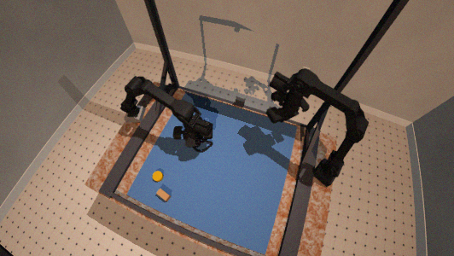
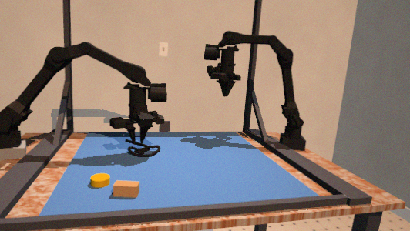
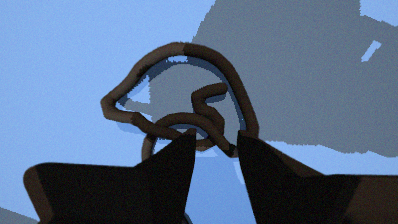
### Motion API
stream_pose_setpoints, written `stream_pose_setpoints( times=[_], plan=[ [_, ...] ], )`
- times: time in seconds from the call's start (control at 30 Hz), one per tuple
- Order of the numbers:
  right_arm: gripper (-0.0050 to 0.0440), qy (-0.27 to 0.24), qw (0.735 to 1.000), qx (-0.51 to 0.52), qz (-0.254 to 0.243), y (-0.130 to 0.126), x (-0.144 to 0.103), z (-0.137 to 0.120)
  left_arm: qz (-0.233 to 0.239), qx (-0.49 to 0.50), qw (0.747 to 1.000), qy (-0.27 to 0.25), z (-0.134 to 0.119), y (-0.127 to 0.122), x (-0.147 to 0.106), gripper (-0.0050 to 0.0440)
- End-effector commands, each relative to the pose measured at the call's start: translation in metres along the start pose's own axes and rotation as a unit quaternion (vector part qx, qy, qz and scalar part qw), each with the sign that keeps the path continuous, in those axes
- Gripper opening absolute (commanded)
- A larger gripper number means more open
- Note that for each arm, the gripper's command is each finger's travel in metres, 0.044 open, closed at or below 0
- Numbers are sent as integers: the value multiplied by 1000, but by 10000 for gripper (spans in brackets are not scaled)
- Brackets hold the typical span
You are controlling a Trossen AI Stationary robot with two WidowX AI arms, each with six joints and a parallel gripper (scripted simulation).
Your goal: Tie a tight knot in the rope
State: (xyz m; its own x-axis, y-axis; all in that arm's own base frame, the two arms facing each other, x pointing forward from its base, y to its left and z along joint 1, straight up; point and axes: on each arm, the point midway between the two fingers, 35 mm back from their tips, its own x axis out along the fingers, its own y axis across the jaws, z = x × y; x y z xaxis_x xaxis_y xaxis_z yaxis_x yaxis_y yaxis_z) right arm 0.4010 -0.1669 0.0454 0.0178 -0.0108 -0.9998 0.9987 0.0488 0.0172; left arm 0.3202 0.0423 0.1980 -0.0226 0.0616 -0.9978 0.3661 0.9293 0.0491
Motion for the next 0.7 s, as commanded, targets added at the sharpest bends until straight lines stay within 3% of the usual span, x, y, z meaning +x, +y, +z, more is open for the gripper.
stream_pose_setpoints(
  times=[0.0,0.67],
  plan=[
    [125,-1,1000,2,6,1,3,-1,8,-4,1000,-11,-2,0,-8,85],
    [125,-1,1000,2,6,1,16,0,8,-4,1000,-11,-2,0,-8,85]
  ],
)
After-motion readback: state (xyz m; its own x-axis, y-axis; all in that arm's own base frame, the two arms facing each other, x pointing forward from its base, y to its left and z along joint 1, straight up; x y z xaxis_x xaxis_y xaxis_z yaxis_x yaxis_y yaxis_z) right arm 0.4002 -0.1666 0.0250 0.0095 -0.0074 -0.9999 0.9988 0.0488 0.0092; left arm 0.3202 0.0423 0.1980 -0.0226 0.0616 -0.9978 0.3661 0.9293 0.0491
